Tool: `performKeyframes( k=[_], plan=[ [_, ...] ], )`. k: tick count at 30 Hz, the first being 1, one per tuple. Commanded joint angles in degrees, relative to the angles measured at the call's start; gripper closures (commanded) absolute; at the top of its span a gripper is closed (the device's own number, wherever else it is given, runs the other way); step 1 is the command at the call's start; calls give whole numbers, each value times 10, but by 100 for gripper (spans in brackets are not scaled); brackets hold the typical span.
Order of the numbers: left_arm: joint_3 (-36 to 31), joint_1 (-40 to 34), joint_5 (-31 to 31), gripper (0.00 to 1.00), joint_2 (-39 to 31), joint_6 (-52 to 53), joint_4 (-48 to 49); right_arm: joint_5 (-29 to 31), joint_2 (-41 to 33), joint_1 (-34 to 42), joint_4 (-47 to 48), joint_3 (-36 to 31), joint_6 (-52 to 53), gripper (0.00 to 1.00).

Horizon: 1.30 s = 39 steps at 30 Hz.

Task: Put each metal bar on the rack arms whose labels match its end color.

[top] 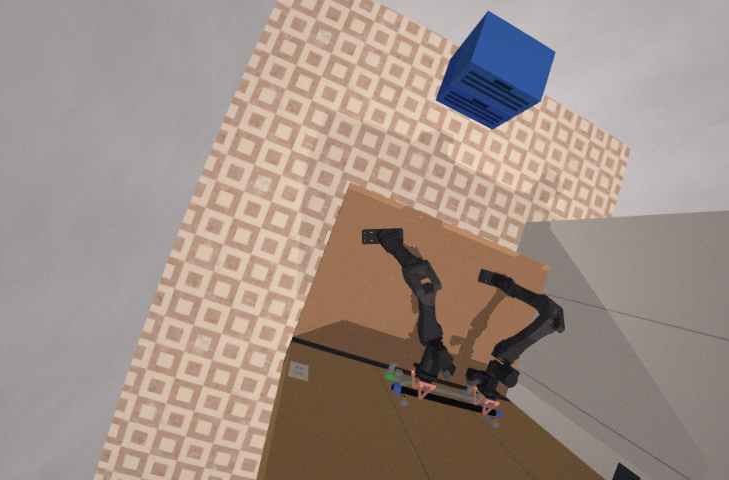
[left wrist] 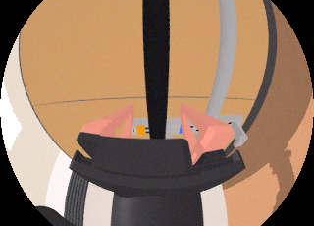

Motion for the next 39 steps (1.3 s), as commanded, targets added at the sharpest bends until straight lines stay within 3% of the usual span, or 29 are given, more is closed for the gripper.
performKeyframes(
  k=[1, 39],
  plan=[
    [-2, 5, 5, 33, 0, -2, 10, -2, 1, -3, 3, -2, 0, 34],
    [-84, -10, -9, 30, -76, -2, 18, 28, -60, 27, 29, -87, 0, 31]
  ],
)
